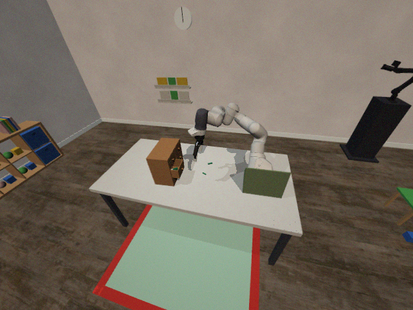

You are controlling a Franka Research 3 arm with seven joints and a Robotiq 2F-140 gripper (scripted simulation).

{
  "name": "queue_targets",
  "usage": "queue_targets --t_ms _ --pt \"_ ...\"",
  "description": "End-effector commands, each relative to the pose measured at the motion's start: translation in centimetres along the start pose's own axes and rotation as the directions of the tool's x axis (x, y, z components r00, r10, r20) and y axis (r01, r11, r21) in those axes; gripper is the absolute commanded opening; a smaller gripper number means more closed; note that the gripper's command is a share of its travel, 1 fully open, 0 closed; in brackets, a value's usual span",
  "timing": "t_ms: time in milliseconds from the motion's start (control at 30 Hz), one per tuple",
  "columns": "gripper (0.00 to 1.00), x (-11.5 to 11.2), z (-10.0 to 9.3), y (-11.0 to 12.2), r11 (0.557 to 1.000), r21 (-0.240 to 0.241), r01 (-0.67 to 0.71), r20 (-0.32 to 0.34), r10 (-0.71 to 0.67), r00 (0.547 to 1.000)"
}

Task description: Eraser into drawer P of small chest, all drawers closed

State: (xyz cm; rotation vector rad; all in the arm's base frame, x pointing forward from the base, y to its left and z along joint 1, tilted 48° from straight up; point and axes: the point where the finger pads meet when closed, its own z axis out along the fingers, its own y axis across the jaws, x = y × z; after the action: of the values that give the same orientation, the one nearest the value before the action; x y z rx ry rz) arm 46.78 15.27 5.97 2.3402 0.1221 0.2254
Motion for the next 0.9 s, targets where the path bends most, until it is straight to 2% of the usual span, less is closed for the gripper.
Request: queue_targets --t_ms 0,333,867 --pt "1.00 -0.75 0.26 0.69 0.996 -0.033 0.080 0.058 -0.078 0.995" --pt "1.00 -0.70 -0.02 0.68 0.996 -0.033 0.080 0.144 -0.075 0.987" --pt "1.00 -0.70 -0.06 0.68 0.996 -0.033 0.080 0.154 -0.074 0.985"
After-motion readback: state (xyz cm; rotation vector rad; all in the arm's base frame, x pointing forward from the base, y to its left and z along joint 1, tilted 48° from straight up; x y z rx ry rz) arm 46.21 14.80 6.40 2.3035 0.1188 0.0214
